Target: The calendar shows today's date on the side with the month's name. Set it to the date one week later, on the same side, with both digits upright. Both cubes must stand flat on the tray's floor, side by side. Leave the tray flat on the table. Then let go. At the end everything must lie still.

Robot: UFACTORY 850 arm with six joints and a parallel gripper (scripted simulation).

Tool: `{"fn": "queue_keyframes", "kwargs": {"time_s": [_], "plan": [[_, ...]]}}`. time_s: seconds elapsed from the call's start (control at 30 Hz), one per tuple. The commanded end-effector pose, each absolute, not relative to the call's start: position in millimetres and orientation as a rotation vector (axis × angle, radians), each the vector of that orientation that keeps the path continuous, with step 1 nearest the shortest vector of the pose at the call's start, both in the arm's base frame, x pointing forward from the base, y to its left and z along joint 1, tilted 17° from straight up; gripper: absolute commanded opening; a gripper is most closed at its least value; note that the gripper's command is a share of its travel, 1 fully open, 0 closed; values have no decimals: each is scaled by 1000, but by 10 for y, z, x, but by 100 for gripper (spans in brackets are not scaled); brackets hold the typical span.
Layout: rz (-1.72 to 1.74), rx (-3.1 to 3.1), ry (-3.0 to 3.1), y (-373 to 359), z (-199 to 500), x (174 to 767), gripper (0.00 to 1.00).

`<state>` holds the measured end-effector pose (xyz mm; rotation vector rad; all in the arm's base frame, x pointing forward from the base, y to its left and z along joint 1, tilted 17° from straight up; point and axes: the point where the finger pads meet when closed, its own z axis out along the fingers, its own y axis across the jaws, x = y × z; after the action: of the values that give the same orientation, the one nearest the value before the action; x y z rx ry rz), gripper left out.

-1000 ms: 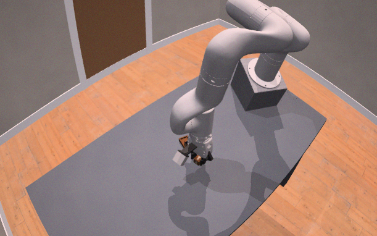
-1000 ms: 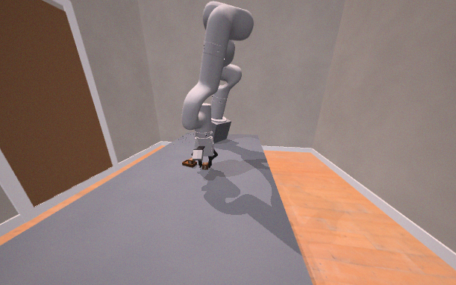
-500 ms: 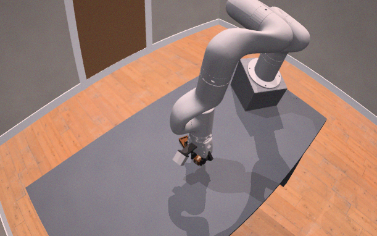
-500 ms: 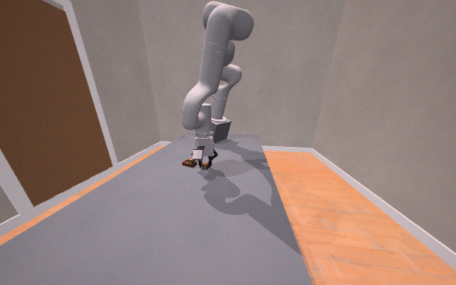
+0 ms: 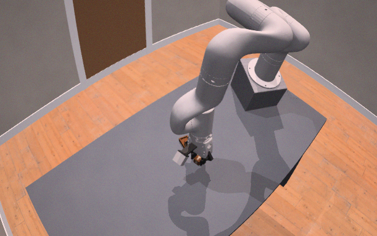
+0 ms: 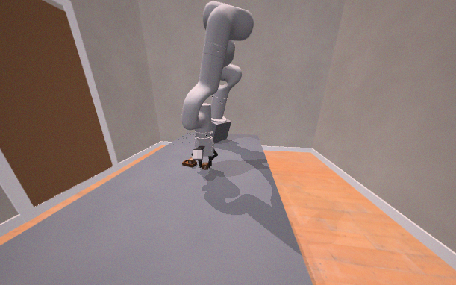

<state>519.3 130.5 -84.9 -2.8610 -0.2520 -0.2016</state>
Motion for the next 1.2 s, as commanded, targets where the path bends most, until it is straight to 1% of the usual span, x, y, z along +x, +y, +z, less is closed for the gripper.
{"fn": "queue_keyframes", "kwargs": {"time_s": [0.0,0.03,1.17], "plan": [[-204,-2861,-252,1304,-843,5201,47],[-204,-2861,-252,1304,-843,5201,27],[-204,-2861,-252,1304,-842,5201,27]]}}
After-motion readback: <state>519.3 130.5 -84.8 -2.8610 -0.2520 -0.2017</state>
